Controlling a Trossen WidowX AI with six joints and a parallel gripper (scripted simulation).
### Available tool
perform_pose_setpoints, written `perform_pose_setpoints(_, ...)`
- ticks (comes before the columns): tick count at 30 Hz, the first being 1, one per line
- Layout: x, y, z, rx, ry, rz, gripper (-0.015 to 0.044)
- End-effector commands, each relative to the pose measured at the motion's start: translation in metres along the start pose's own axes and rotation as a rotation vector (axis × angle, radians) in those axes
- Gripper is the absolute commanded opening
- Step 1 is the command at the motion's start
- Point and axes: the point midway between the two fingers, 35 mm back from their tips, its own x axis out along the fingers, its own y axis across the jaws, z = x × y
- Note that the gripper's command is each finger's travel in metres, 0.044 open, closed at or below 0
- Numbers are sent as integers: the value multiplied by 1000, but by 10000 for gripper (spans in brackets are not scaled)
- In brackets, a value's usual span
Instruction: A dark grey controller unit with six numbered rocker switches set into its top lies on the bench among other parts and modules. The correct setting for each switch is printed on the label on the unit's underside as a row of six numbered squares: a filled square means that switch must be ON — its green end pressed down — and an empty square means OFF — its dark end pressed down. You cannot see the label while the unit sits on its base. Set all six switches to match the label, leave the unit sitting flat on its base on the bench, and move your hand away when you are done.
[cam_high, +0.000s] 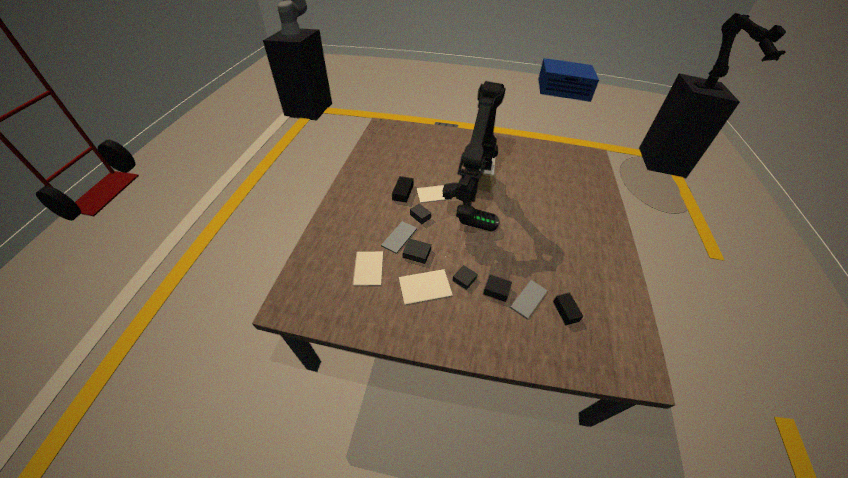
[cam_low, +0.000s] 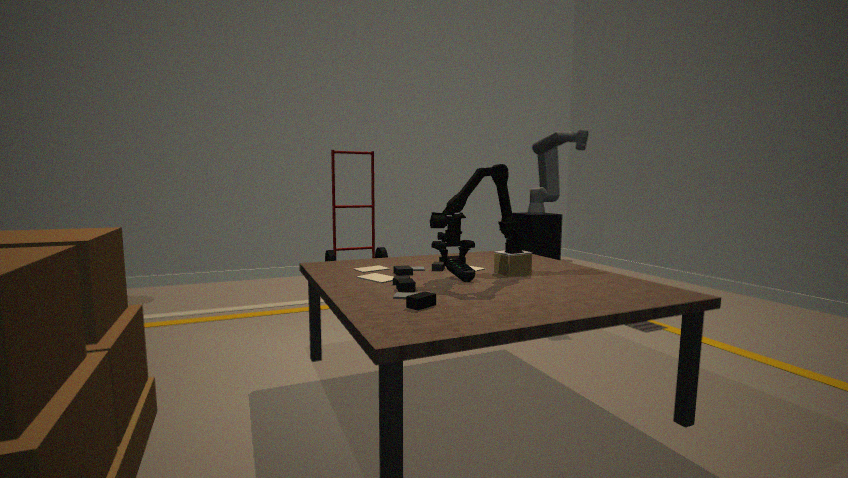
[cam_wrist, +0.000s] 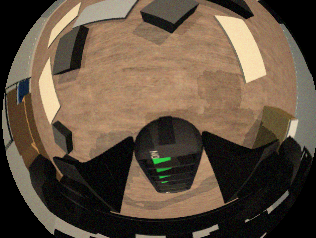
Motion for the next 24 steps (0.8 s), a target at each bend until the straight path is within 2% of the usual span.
perform_pose_setpoints(1, 7, -5, -3, -13, 14, -20, 338)
perform_pose_setpoints(24, 24, -5, 0, -14, 14, -20, 338)
